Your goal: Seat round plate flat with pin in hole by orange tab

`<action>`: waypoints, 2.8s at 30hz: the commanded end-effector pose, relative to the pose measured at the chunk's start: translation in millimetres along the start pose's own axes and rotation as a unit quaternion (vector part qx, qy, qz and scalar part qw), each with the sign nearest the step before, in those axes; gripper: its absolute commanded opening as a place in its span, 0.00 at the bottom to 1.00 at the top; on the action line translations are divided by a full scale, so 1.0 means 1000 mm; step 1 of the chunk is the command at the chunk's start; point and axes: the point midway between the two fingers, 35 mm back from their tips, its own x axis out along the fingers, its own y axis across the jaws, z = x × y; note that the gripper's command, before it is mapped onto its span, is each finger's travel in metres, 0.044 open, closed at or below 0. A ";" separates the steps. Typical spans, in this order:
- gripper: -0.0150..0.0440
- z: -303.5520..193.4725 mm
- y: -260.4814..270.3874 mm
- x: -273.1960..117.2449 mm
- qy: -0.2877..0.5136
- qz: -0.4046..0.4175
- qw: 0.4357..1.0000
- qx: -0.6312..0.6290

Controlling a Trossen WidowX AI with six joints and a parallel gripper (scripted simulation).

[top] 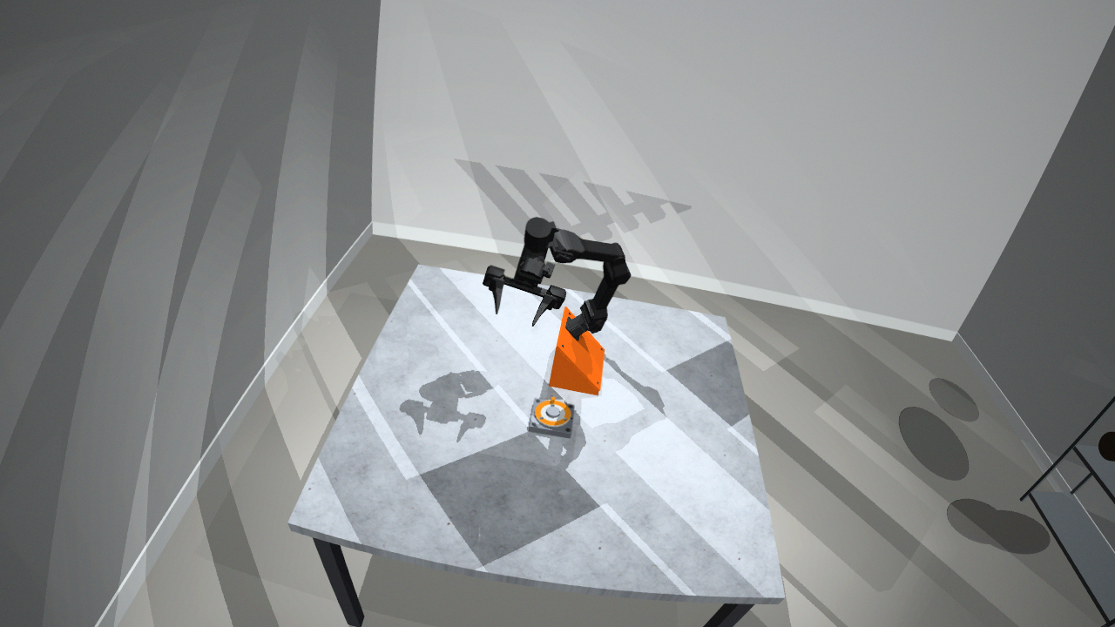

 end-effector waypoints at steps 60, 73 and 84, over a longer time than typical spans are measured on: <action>0.25 -0.439 0.197 0.006 0.512 0.082 0.853 0.057; 0.25 -0.439 0.209 0.003 0.512 0.082 0.853 0.057; 0.25 -0.437 0.219 0.003 0.512 0.082 0.853 0.057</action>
